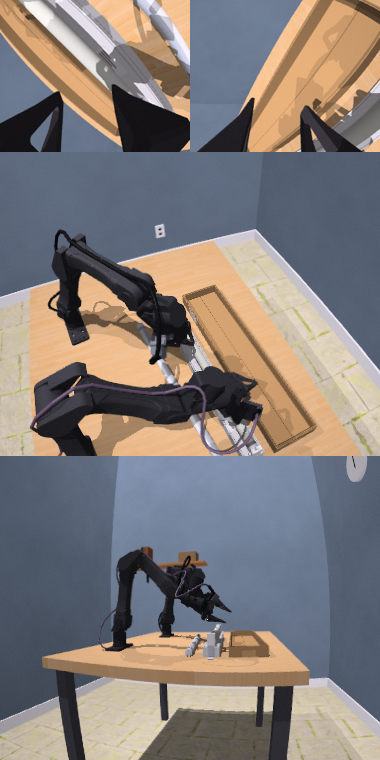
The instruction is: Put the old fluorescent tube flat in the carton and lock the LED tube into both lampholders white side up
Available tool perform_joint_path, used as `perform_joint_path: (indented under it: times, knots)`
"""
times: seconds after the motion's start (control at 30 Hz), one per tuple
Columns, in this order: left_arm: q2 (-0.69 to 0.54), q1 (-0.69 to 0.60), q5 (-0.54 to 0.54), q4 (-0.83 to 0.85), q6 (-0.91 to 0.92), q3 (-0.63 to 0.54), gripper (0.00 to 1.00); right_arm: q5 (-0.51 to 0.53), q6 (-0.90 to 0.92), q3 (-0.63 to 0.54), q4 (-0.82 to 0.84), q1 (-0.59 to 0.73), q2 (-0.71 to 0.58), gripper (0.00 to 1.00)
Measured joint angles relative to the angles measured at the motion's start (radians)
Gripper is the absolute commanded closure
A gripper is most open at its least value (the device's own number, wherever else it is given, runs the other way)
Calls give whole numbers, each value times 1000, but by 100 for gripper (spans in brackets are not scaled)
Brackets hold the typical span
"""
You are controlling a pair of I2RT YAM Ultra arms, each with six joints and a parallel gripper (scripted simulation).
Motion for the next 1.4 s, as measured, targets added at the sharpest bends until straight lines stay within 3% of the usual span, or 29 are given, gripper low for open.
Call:
perform_joint_path:
  times: [0.87,1.2,1.4]
  knots:
    - [-177,-41,-304,472,-431,-546,51,104,231,-153,-230,124,-197,51]
    - [-233,-51,-397,618,-562,-692,51,135,301,-193,-300,159,-253,51]
    - [-234,-52,-406,629,-565,-702,51,139,304,-197,-307,162,-260,51]
